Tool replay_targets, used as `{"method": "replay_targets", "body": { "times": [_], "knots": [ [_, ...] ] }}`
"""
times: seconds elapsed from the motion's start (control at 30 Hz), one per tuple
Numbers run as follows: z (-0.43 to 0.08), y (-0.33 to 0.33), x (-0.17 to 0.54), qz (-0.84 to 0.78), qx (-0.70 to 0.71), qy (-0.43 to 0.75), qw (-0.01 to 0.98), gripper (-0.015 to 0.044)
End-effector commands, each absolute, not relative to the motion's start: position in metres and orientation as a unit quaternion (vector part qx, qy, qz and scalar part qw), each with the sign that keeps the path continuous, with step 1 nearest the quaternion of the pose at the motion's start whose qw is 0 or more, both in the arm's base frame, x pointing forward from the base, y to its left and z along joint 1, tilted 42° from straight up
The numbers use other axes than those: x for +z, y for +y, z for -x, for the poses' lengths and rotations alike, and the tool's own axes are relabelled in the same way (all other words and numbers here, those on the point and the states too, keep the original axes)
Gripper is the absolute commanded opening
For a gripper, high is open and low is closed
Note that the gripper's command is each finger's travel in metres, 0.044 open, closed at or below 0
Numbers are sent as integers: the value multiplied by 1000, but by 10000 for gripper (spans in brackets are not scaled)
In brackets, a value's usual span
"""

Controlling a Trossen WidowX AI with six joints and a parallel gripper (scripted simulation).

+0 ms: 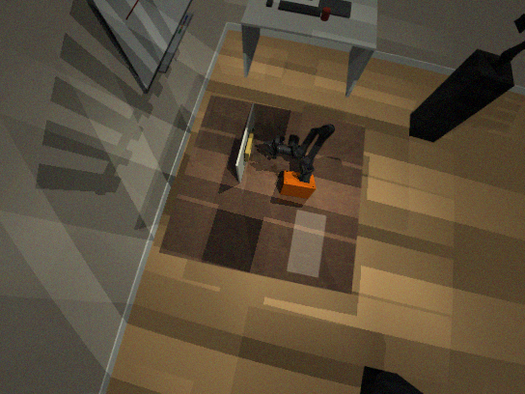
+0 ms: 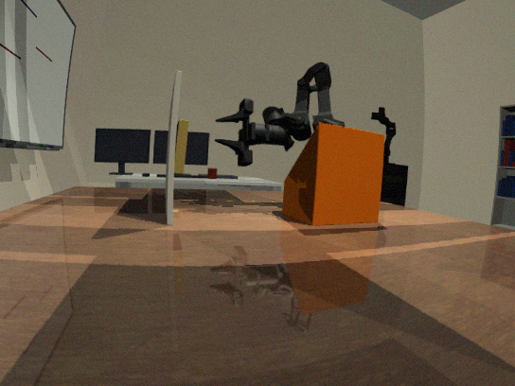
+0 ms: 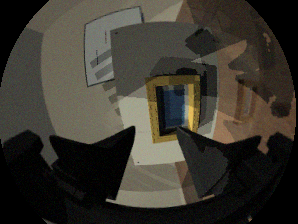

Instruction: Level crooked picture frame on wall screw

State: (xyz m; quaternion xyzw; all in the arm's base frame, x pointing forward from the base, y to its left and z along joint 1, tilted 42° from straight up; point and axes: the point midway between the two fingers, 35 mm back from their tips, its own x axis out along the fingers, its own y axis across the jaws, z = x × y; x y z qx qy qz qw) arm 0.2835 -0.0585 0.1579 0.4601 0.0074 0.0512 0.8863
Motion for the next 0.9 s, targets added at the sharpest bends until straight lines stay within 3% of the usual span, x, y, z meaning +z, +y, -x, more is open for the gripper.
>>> {"method": "replay_targets", "body": {
  "times": [0.0,0.6,0.87],
  "knots": [
    [-279,-63,164,-467,52,6,883,260],
    [-193,-62,198,-584,51,16,810,260],
    [-187,-59,197,-592,50,17,804,260]
  ]
}}
